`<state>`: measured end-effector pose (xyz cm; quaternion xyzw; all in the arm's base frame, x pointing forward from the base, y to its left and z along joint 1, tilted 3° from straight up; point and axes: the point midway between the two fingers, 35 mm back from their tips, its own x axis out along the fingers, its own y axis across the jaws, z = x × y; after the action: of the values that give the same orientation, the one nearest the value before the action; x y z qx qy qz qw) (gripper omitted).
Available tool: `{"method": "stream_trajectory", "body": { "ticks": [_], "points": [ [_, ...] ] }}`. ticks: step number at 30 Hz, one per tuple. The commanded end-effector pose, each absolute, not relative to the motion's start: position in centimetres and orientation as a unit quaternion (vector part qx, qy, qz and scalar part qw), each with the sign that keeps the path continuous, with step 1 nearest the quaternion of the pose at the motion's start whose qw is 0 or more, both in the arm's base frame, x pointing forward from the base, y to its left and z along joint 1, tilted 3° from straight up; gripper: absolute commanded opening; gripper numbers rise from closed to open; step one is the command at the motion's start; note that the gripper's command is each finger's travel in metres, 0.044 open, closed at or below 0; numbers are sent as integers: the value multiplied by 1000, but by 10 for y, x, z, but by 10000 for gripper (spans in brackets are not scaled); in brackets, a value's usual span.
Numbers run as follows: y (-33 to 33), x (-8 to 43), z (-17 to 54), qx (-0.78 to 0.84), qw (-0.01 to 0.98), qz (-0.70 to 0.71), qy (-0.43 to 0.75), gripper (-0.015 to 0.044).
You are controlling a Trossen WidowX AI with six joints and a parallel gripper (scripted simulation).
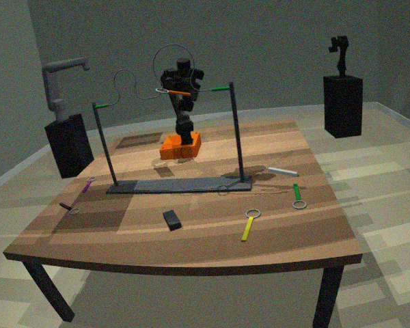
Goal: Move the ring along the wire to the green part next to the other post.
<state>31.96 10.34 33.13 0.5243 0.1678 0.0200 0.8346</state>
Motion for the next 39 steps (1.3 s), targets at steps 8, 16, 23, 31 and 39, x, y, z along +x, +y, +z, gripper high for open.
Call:
{"method": "stream_trajectory", "body": {
  "ticks": [8,16,23,31,39],
  "points": [
    [115,319,367,613,773,61,148,-150],
    [118,318,390,667,727,85,135,-150],
    [118,317,410,710,685,105,124,-150],
    [116,315,430,750,640,125,112,-150],
    [111,312,448,783,597,142,100,-150]
  ]
}}
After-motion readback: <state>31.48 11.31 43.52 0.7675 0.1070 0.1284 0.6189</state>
